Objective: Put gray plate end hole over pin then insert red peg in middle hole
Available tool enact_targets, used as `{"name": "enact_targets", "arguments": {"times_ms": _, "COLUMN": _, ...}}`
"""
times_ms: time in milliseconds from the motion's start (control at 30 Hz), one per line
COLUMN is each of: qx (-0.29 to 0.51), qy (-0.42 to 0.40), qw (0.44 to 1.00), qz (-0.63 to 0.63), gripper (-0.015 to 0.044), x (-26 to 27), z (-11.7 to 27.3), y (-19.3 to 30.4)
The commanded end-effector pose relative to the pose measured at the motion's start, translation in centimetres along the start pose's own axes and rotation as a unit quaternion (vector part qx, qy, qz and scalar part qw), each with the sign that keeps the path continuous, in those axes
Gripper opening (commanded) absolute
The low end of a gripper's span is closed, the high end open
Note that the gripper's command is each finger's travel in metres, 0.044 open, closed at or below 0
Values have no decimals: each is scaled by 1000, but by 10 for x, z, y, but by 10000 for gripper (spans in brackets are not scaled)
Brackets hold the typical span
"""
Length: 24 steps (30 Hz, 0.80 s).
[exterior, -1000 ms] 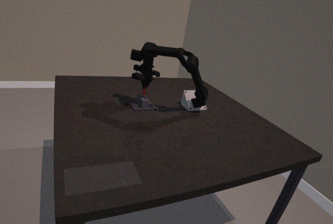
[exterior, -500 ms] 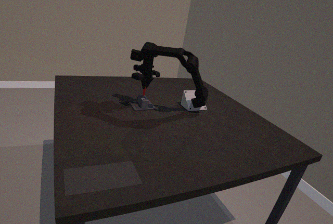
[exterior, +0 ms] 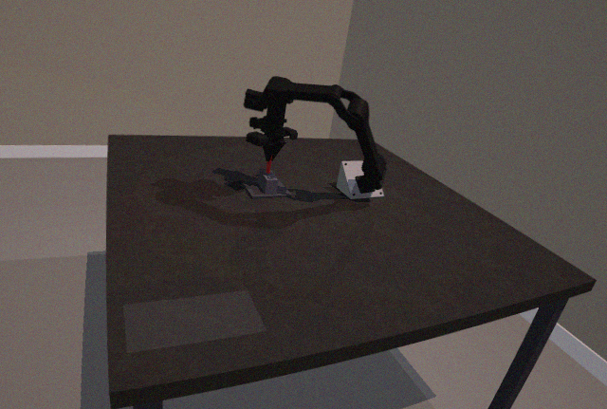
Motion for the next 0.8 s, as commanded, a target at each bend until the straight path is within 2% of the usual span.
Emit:
{"name": "enact_targets", "arguments": {"times_ms": 0, "qx": 3, "qy": 1, "qw": 1000, "qz": -3, "gripper": 0, "x": -1, "z": -6, "y": 1}}
{"name": "enact_targets", "arguments": {"times_ms": 767, "qx": 1, "qy": 1, "qw": 1000, "qz": 0, "gripper": 0, "x": -1, "z": -6, "y": 3}}
Point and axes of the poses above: the point midway between the two fingers, 35 mm back from their tips, its own z axis back along the fingers, its own x axis across the jaws, y = z × x, the point moved 3 cm from there along z, back along the fingers, and after that the axes turned 8 degrees about -z, right-handed, at the moved point
